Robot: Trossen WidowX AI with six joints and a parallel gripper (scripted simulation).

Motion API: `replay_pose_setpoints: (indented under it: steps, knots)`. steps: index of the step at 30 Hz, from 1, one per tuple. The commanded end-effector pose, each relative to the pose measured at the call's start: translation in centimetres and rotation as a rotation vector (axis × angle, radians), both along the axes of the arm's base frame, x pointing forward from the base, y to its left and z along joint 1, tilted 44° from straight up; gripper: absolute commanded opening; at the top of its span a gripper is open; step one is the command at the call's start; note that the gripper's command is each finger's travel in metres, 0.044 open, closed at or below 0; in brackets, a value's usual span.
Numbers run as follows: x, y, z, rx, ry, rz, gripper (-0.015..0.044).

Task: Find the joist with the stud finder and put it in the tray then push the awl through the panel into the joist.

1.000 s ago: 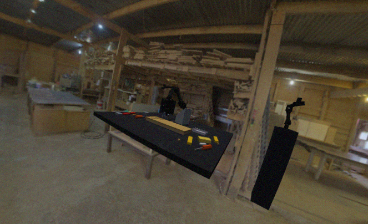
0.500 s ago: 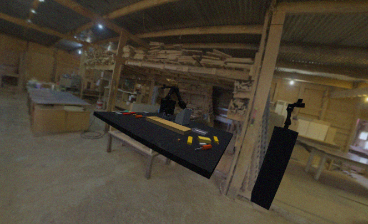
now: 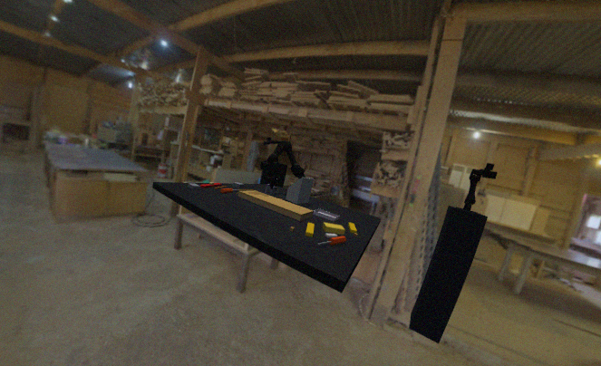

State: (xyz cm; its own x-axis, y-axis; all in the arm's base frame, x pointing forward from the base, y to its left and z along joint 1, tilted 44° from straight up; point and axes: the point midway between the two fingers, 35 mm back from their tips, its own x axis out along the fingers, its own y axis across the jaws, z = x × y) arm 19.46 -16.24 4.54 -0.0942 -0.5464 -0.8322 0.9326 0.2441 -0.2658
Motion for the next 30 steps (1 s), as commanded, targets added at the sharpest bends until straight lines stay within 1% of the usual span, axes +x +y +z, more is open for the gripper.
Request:
replay_pose_setpoints:
  steps: [1,30]
  knots:
    - [0.12,0.03,0.0,0.022,0.008,0.003,0.0]
    - [0.26,-0.39,0.21,0.188,0.053,-0.045,0.0]
